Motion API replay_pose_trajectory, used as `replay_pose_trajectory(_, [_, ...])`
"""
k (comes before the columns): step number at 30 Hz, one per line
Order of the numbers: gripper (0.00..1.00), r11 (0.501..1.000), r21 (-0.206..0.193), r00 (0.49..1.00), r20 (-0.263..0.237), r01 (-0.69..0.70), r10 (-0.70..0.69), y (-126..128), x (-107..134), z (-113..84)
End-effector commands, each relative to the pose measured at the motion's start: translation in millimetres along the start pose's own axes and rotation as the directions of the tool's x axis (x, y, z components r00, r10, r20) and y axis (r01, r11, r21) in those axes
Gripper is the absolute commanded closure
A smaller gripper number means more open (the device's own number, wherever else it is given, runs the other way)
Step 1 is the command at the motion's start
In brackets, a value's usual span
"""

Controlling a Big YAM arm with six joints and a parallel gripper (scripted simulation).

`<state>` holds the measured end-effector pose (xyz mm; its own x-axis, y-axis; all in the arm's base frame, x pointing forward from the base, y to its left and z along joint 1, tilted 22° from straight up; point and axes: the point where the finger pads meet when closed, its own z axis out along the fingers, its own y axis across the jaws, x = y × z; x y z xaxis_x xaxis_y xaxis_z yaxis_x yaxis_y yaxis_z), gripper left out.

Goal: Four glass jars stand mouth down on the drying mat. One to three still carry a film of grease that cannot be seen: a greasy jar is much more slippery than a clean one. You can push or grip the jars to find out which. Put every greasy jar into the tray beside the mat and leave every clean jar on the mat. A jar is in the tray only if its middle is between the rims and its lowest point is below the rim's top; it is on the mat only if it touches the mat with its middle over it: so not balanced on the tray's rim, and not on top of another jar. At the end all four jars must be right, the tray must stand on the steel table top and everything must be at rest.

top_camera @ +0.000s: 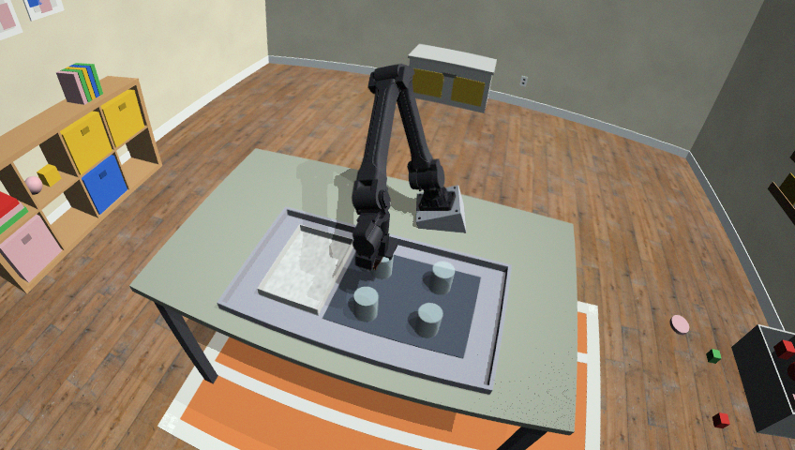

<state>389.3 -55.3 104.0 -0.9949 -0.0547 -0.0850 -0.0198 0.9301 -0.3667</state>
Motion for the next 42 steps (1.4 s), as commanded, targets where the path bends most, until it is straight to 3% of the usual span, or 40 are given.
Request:
replay_pose_trajectory(1, [1.0,1.0,-0.003,1.0,0.004,0.016,-0.016,-1.3,-4.4,19.0])
replay_pose_trajectory(42, [1.0,1.0,-0.003,1.0,0.004,0.016,-0.016,-1.4,-0.5,19.0])
